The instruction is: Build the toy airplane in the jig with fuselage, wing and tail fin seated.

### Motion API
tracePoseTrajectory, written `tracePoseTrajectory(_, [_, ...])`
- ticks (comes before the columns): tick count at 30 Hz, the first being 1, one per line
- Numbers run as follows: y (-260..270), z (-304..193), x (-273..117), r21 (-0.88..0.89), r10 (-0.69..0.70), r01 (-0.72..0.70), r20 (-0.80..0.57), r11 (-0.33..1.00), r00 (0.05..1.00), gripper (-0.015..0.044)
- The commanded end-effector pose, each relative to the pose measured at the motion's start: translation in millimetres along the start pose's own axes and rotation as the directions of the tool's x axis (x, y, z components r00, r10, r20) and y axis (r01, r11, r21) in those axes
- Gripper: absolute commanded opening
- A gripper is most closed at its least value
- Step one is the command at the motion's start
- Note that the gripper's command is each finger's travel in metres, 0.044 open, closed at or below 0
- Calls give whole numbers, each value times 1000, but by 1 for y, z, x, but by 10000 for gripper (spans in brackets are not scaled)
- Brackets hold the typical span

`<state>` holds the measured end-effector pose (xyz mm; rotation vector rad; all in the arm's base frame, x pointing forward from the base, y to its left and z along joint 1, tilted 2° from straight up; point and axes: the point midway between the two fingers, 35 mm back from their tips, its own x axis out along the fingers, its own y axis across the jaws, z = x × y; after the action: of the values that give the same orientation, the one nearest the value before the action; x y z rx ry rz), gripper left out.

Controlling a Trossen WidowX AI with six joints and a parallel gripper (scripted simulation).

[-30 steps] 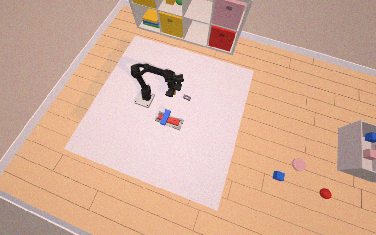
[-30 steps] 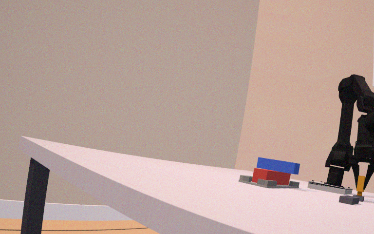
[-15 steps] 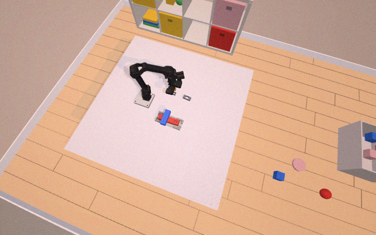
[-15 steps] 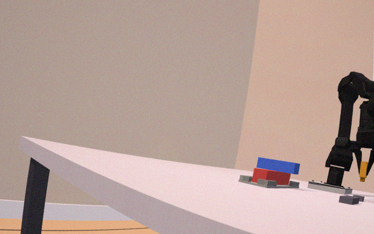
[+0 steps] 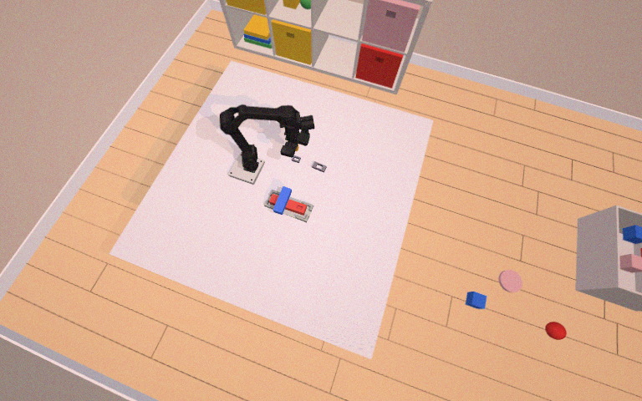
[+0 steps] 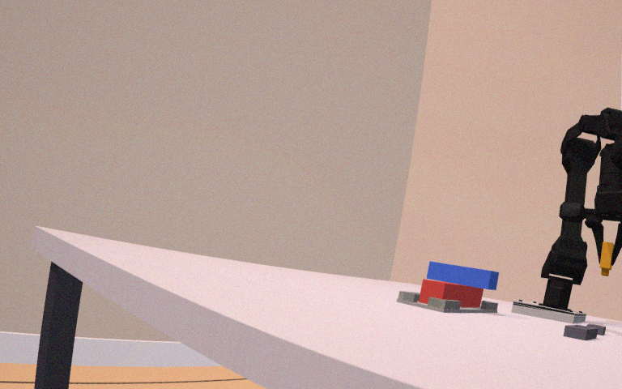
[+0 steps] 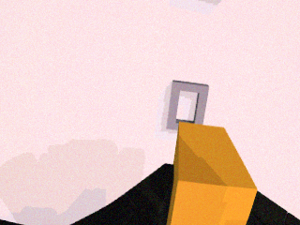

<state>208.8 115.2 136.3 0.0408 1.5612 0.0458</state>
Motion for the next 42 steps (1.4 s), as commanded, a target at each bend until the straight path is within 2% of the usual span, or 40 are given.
tracePoseTrajectory(1, [-1, -2, -15, -8, -2, 2, -1, 1000, 1000, 0])
tracePoseTrajectory(8, [-4, -7, -32, -12, -9, 8, -12, 1000, 1000, 0])
tracePoseTrajectory(42, [-56, 50, -22, 28, -17, 18, -6, 999, 1000, 0])
